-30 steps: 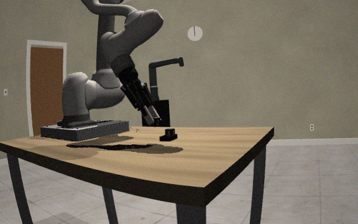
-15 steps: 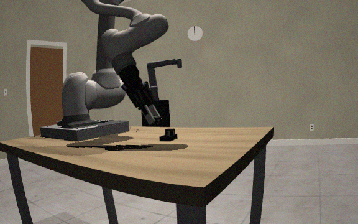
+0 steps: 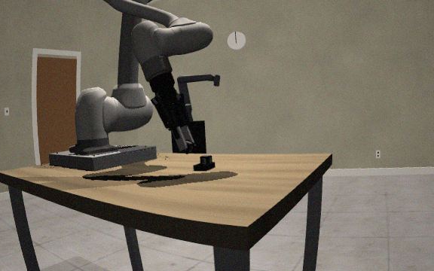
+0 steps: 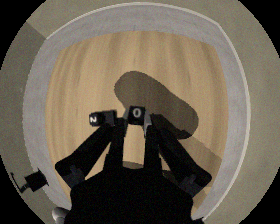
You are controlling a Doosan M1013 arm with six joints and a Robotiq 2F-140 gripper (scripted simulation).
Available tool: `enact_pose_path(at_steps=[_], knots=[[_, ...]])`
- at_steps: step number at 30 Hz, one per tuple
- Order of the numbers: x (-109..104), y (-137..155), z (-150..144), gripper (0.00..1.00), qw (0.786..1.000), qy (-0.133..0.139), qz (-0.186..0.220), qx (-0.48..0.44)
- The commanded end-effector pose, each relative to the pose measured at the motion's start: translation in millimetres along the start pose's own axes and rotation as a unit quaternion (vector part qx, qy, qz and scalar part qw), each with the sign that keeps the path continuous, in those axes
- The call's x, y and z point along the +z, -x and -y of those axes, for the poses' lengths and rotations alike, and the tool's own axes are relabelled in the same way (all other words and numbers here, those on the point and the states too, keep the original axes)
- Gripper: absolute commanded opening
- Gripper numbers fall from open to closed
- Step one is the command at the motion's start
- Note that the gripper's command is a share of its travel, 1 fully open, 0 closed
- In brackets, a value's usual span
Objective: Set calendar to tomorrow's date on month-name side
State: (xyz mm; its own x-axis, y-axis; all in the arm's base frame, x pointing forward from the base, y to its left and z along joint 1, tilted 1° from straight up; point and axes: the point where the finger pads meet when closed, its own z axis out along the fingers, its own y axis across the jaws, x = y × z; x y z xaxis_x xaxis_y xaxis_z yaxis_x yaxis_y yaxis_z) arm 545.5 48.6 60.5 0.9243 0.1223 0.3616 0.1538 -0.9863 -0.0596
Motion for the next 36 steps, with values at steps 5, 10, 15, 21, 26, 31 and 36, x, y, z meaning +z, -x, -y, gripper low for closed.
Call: enact_pose_path(at_steps=[5, 10, 15, 21, 26, 31, 36], knots=[[-0.9, -5.0, 1.4, 0.16, 0.998, 0.038, 0.054, 0.008], [1.4, -6.5, 2.1, 0.16, 0.993, 0.035, 0.11, 0.01], [0.0, -8.3, 1.4, 0.16, 0.983, 0.036, 0.177, 0.012], [0.6, -12.0, 1.2, 0.16, 0.983, 0.037, 0.182, 0.013], [2.4, -12.6, 1.2, 0.16, 0.974, 0.035, 0.223, 0.014], [2.6, -14.6, 1.0, 0.16, 0.954, 0.035, 0.296, 0.017], [3.8, -18.0, 0.8, 0.16, 0.951, 0.035, 0.308, 0.017]])
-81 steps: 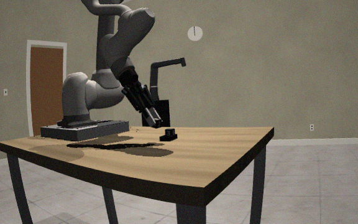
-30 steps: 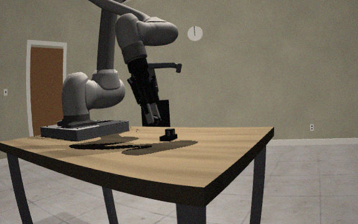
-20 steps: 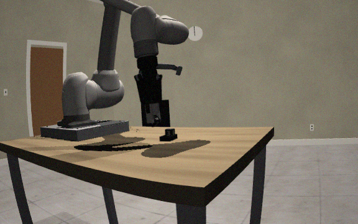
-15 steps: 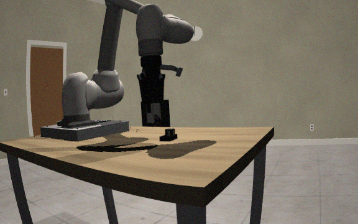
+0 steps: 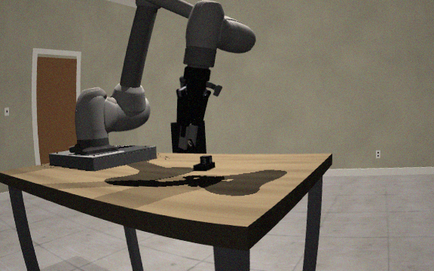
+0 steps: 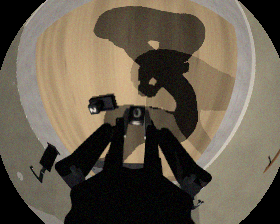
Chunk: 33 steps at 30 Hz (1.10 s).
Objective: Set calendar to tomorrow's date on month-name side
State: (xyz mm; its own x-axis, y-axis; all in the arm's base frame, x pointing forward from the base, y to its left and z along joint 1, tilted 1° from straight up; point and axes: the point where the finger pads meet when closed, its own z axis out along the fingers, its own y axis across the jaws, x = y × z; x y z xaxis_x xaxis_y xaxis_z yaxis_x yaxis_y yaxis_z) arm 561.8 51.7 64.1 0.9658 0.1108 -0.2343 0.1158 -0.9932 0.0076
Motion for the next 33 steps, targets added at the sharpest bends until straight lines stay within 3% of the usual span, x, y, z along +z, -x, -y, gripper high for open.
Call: enact_pose_path(at_steps=[1, 5, 13, 21, 29, 33], knots=[[0.1, -2.0, 0.1, 0.16, 1.0, 0.0, 0.01, 0.0], [0.7, -2.5, 0.1, 0.16, 1.0, 0.0, 0.027, 0.0], [0.7, -5.5, 0.1, 0.16, 0.99, 0.0, 0.138, 0.0], [1.5, -9.2, 0.1, 0.16, 0.989, 0.0, 0.148, 0.0], [2.8, -11.9, 0.1, 0.16, 0.966, 0.0, 0.258, 0.0], [4.0, -15.5, 0.1, 0.16, 0.963, 0.0, 0.269, 0.0]])
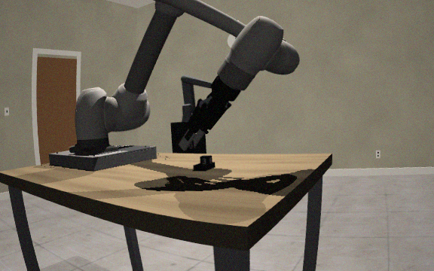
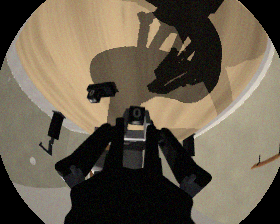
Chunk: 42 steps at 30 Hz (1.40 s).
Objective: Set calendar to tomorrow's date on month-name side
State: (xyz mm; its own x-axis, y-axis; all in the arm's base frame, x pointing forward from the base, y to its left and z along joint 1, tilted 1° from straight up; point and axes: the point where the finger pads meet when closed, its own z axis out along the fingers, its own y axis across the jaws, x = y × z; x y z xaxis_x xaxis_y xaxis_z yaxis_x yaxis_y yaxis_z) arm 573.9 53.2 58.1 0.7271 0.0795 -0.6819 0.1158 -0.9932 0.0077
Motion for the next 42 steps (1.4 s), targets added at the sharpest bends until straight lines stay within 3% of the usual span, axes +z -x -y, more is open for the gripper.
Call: enact_pose_path(at_steps=[1, 23, 42], knots=[[-0.2, -2.5, 0.0, 0.16, 1.0, 0.0, 0.015, 0.0], [1.1, -4.0, 0.0, 0.16, 1.0, 0.0, 0.015, 0.0], [15.8, -17.8, 0.0, 0.16, 1.0, 0.0, 0.015, 0.0]])
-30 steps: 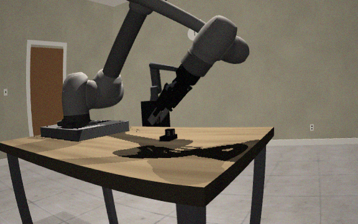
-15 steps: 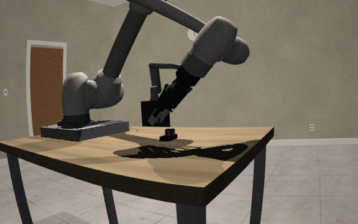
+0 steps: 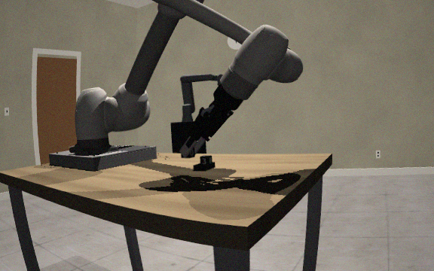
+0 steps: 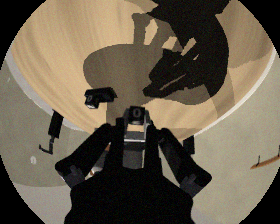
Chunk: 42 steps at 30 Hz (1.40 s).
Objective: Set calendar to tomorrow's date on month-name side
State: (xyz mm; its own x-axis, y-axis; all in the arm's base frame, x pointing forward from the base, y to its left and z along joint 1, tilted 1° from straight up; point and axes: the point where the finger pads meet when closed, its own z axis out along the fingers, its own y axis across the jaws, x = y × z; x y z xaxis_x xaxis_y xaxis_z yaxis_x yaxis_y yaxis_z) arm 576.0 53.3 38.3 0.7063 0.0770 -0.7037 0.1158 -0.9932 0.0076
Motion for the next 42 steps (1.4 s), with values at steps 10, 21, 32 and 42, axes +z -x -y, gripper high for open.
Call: enact_pose_path(at_steps=[10, 21, 32, 42], knots=[[12.9, -13.0, 0.0, 0.16, 1.0, 0.0, 0.0, 0.0], [25.2, -25.2, 0.0, 0.16, 1.0, 0.0, 0.0, 0.0], [30.9, -31.0, 0.0, 0.16, 1.0, 0.0, 0.0, 0.0], [32.4, -32.5, 0.0, 0.16, 1.0, 0.0, 0.0, 0.0]])
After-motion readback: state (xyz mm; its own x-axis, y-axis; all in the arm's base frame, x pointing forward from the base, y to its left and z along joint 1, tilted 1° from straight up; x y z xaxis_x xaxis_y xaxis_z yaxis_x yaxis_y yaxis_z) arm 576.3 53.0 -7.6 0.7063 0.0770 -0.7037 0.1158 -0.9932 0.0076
